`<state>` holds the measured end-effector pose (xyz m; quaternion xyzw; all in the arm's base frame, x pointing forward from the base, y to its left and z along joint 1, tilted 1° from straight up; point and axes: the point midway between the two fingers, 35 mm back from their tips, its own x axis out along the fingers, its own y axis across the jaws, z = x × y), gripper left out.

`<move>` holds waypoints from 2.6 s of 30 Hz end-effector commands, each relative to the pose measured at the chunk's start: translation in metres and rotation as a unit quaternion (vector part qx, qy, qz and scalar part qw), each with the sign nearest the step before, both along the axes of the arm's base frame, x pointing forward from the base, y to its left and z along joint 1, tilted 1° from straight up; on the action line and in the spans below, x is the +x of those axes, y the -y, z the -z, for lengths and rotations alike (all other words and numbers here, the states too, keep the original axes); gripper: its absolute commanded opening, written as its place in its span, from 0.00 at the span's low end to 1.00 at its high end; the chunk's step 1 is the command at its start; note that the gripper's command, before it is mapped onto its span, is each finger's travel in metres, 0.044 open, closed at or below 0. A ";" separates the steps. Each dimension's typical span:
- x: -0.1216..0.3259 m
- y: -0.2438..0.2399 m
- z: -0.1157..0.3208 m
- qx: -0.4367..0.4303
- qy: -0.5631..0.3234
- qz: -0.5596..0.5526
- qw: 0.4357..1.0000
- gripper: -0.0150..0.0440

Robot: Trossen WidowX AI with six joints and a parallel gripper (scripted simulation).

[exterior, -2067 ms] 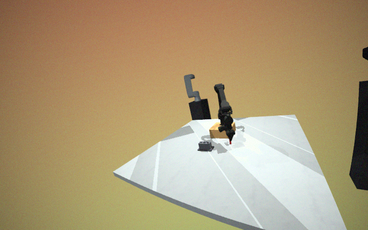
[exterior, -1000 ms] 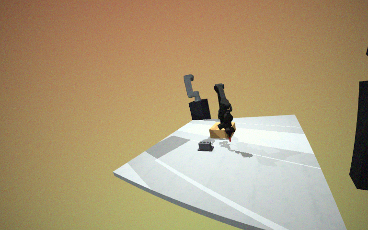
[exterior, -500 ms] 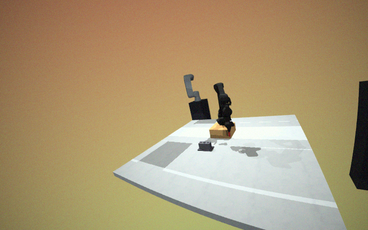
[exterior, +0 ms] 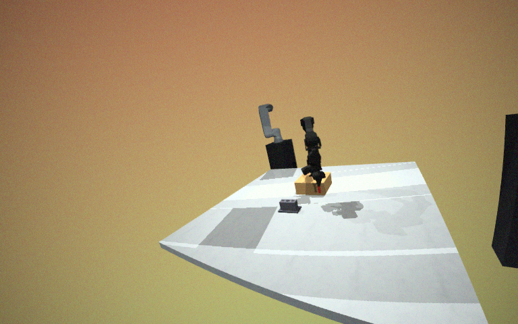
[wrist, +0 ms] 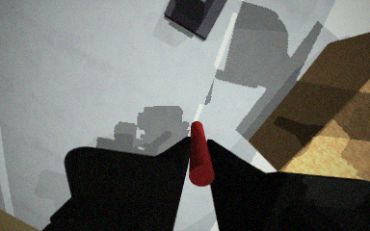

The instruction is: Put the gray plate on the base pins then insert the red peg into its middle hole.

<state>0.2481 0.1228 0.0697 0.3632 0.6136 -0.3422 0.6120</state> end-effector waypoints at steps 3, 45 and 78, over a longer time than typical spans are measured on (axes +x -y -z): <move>0.014 0.010 -0.001 0.000 0.002 -0.001 1.000 0.25; 0.079 0.110 -0.001 -0.002 0.007 -0.004 1.000 0.25; 0.099 0.155 -0.001 -0.003 0.007 -0.004 1.000 0.25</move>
